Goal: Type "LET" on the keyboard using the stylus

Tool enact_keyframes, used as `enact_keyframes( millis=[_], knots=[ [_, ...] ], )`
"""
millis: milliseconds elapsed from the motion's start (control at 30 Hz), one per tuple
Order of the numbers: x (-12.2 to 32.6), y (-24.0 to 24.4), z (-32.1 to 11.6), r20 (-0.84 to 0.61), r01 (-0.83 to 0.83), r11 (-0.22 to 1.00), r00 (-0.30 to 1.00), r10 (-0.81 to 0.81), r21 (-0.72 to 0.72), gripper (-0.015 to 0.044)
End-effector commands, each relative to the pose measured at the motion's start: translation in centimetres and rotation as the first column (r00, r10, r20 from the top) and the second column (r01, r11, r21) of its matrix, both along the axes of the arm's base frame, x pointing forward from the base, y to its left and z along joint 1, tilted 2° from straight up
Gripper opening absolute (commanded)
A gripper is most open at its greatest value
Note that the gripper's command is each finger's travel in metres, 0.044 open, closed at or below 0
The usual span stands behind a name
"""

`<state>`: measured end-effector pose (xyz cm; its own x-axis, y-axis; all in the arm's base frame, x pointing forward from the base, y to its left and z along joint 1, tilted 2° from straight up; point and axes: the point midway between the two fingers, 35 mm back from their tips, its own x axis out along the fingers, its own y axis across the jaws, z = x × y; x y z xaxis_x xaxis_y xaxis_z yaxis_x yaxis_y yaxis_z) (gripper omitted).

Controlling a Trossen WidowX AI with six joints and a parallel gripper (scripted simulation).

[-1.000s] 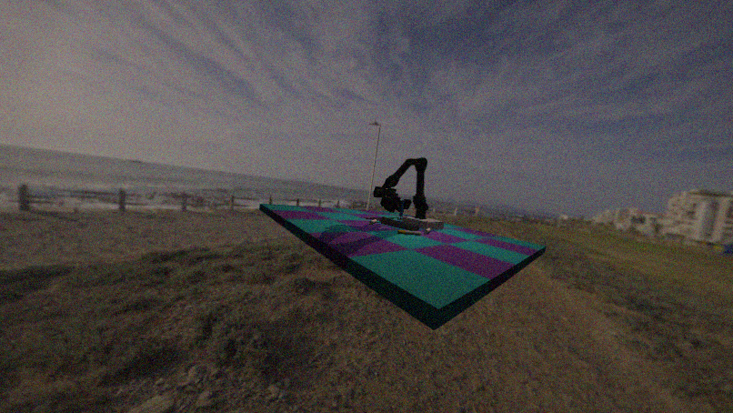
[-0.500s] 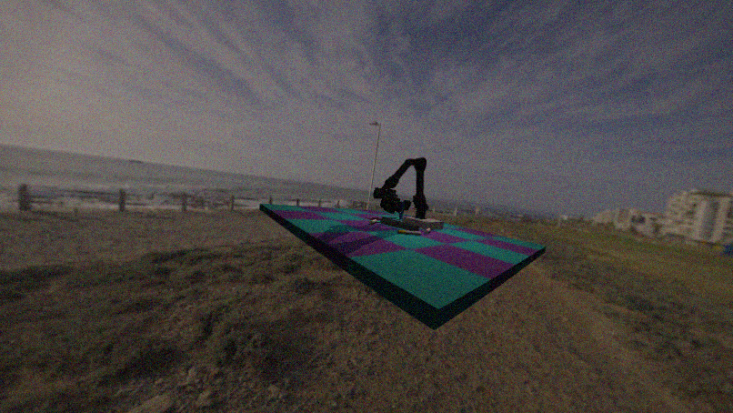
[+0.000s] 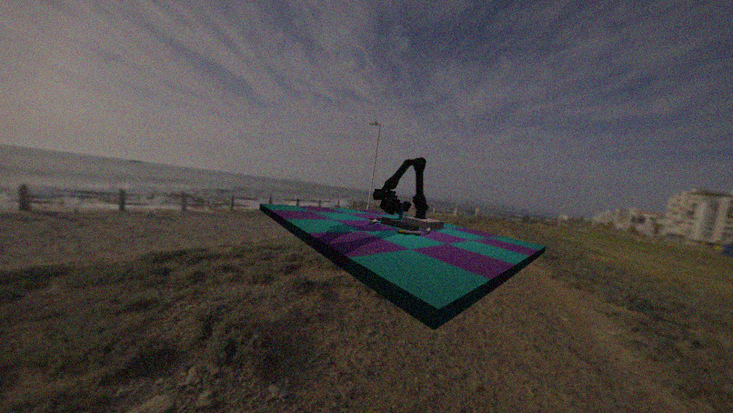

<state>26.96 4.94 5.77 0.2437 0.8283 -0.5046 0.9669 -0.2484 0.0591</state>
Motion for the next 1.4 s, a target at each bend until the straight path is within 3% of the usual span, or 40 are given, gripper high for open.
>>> enact_keyframes(
  millis=[0,667,1000,1367],
  knots=[
    [-0.1,0.1,-0.3,-0.006,0.002,1.000,1.000,-0.002,0.006,0.0081],
    [-0.1,0.1,-0.6,-0.006,0.002,1.000,1.000,-0.002,0.006,0.0081],
    [-0.2,0.1,3.0,-0.005,0.002,1.000,1.000,-0.002,0.006,0.0081],
    [-0.4,0.1,2.8,-0.008,0.000,1.000,1.000,0.000,0.003,0.0081]
  ],
)
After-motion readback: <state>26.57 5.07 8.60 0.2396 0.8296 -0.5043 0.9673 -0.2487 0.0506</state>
